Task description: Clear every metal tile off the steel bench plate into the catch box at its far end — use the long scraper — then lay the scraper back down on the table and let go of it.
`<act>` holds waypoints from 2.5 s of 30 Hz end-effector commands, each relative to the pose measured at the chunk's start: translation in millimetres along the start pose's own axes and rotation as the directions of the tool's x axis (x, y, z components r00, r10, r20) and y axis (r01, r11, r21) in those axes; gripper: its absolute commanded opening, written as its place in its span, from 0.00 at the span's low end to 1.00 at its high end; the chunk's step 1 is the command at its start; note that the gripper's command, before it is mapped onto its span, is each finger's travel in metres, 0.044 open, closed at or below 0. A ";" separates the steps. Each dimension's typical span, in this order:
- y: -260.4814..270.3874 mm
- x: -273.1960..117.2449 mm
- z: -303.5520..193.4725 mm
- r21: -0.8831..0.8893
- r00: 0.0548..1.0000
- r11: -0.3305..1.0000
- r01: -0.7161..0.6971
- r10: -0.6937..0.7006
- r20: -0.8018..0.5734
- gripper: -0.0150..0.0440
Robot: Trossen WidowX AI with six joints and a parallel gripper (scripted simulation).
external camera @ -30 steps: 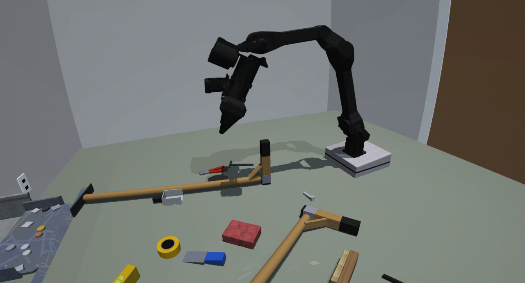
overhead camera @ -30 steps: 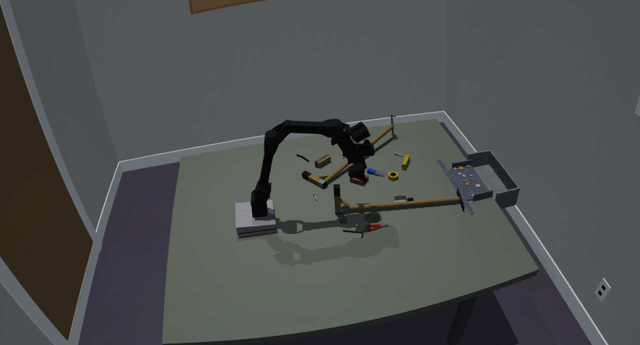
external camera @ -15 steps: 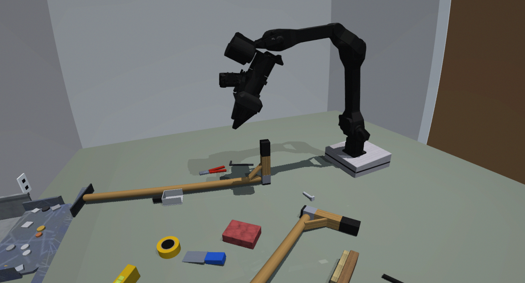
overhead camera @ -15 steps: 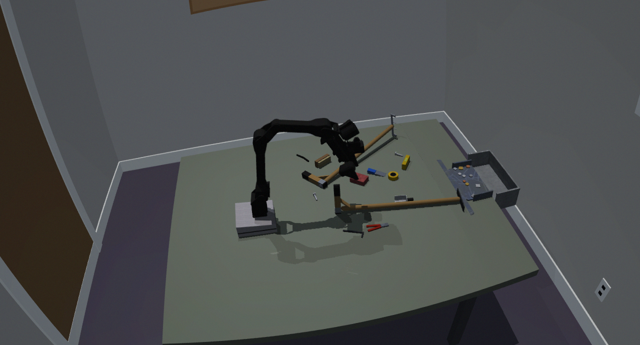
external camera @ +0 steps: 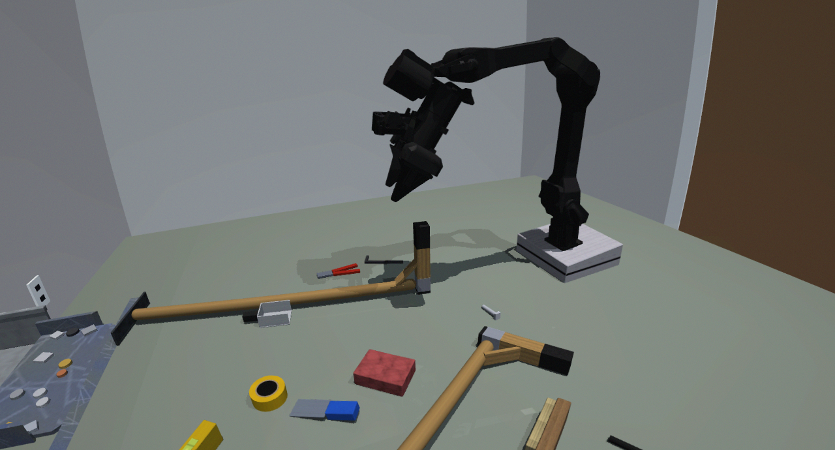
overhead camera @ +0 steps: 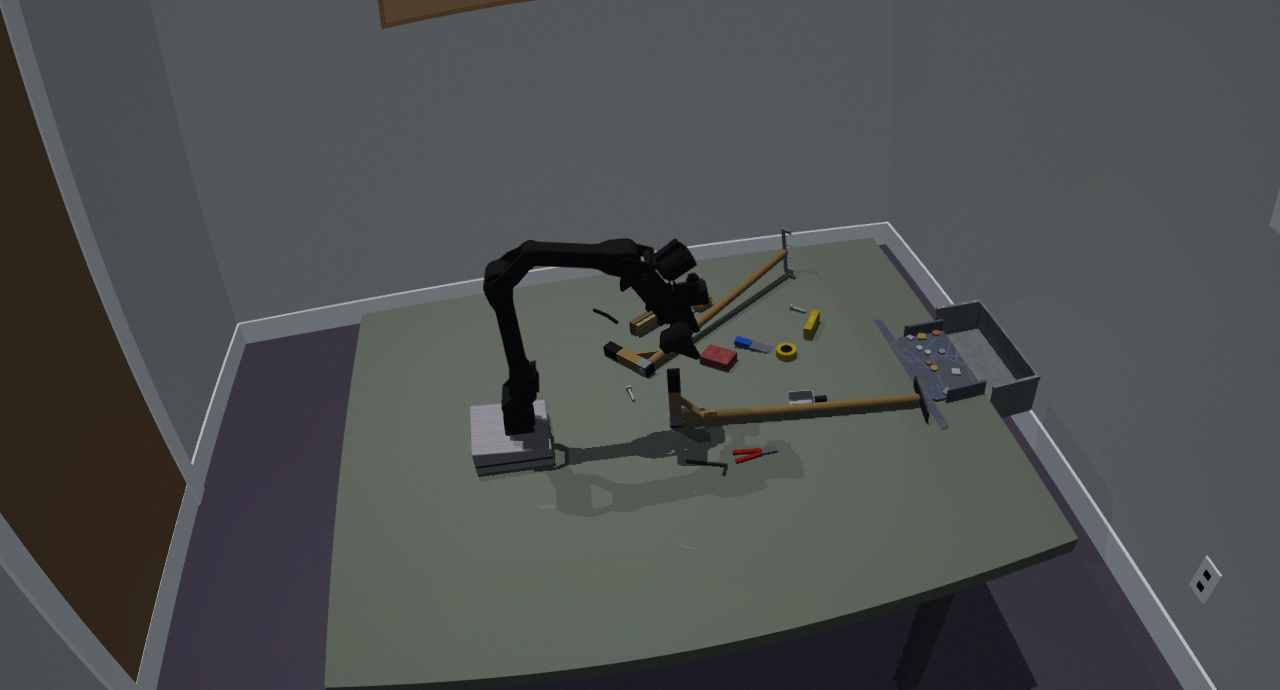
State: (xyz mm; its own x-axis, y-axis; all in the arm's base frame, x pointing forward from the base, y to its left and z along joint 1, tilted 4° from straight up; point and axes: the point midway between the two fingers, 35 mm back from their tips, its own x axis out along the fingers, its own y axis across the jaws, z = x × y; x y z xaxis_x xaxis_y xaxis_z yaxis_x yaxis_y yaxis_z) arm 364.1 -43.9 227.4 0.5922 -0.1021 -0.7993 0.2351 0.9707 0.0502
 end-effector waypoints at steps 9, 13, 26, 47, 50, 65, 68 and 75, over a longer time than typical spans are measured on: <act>-1.5 -11.2 -27.7 -0.017 0.999 1.000 -0.002 0.003 0.032 1.00; -2.0 -14.4 -36.8 -0.021 0.999 1.000 -0.004 0.005 0.043 1.00; -4.0 -21.4 -67.2 -0.033 0.997 0.999 -0.011 0.013 0.080 1.00; -5.7 4.4 -102.2 -0.040 0.995 0.999 -0.014 0.018 0.101 1.00; -5.8 10.1 -106.5 -0.040 0.995 0.999 -0.014 0.018 0.101 1.00; -4.8 28.8 -102.6 -0.040 0.995 0.999 -0.014 0.018 0.102 1.00; -4.7 33.7 -101.7 -0.040 0.995 0.999 -0.014 0.018 0.102 1.00; -4.3 45.1 -100.1 -0.040 0.995 0.999 -0.014 0.018 0.103 1.00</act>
State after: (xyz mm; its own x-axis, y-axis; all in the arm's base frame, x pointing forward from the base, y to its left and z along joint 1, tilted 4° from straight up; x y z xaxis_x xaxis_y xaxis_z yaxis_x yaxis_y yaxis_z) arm 309.5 -30.4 136.7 0.6755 -0.1072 -0.7295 0.1993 0.9791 0.0406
